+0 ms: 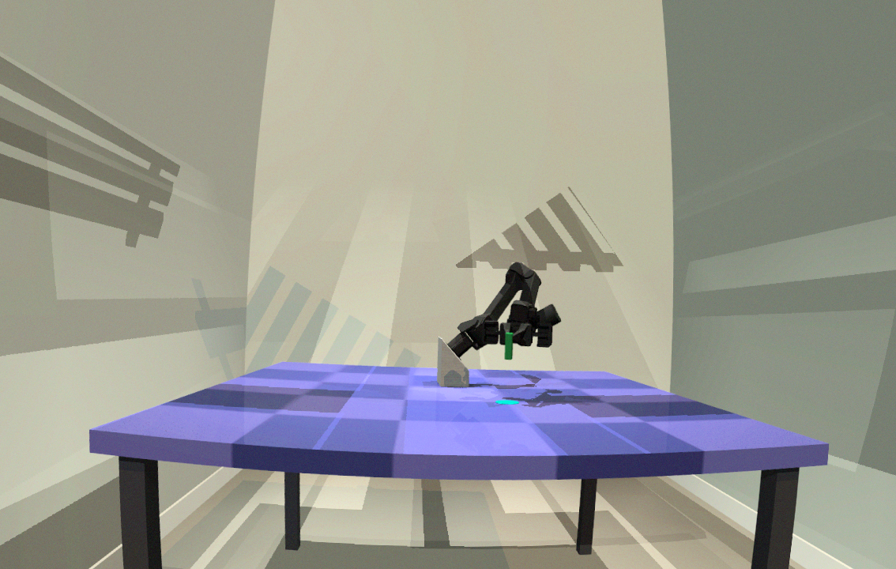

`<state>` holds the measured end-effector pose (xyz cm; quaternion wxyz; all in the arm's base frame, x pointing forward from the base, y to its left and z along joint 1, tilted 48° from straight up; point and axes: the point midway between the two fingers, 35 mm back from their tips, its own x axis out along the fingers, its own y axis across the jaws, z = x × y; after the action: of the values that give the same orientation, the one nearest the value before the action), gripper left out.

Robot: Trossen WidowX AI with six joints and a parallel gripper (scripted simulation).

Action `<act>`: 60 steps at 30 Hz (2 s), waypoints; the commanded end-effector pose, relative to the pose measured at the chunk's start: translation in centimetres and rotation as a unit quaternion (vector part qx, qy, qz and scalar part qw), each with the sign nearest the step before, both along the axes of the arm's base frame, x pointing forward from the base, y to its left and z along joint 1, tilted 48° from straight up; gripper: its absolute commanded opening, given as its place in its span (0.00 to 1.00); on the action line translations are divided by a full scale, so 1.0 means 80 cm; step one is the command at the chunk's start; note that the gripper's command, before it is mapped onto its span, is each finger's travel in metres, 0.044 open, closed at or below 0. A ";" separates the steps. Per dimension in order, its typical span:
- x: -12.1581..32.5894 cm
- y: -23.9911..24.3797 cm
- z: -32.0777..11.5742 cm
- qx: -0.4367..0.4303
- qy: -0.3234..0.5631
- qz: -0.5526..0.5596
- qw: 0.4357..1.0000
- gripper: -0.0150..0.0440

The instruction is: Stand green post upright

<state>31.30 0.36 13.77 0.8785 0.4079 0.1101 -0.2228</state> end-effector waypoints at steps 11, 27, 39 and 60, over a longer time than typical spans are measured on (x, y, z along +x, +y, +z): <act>0.004 0.013 -0.010 0.002 -0.001 -0.002 1.000 0.29; 0.009 0.063 -0.055 -0.001 0.003 0.002 1.000 0.29; 0.008 0.086 -0.078 0.003 -0.003 -0.002 1.000 0.29; 0.009 0.100 -0.090 0.004 -0.002 0.002 1.000 0.51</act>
<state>32.04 8.40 6.59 0.8782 0.4110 0.1111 -0.2179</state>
